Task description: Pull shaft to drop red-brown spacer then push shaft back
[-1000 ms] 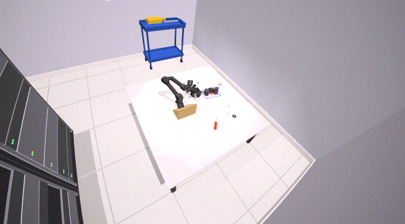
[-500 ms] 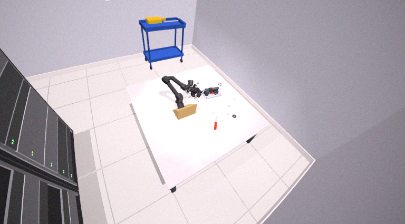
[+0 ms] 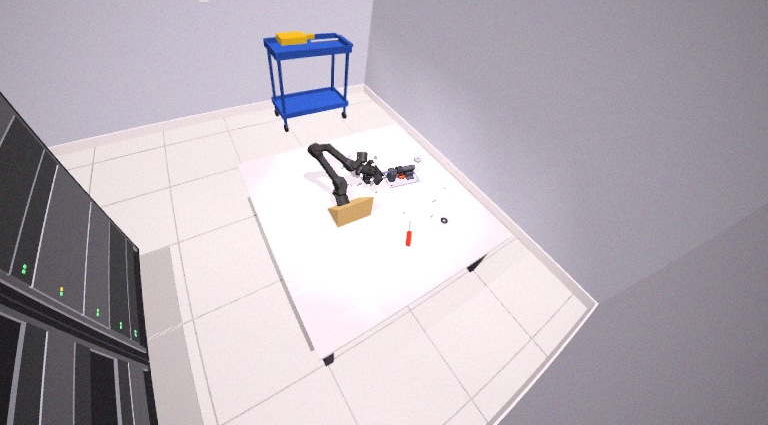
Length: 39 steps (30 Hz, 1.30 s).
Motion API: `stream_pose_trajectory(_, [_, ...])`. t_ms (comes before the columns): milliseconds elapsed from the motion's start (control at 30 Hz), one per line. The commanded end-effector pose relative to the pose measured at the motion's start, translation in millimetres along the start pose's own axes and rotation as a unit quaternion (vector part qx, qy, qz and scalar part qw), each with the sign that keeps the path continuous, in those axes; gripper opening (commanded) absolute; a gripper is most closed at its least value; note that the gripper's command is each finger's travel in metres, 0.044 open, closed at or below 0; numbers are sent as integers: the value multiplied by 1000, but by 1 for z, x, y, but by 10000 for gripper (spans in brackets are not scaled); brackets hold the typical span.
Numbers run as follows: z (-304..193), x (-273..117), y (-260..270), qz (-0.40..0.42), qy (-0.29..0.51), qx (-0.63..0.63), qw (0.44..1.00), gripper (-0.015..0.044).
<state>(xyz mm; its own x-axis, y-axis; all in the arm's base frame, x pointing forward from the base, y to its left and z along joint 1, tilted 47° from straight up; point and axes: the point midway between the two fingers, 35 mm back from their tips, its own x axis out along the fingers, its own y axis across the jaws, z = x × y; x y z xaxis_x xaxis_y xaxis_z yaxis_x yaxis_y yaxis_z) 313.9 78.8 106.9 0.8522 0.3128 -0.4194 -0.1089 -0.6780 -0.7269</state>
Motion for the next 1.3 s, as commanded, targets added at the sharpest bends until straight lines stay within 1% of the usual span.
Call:
stream_pose_trajectory(0, [-1, 2, 0, 1, 0, -2, 1000, 0])
stream_pose_trajectory(1267, [-8, 14, 0, 1, 0, -2, 1000, 0])
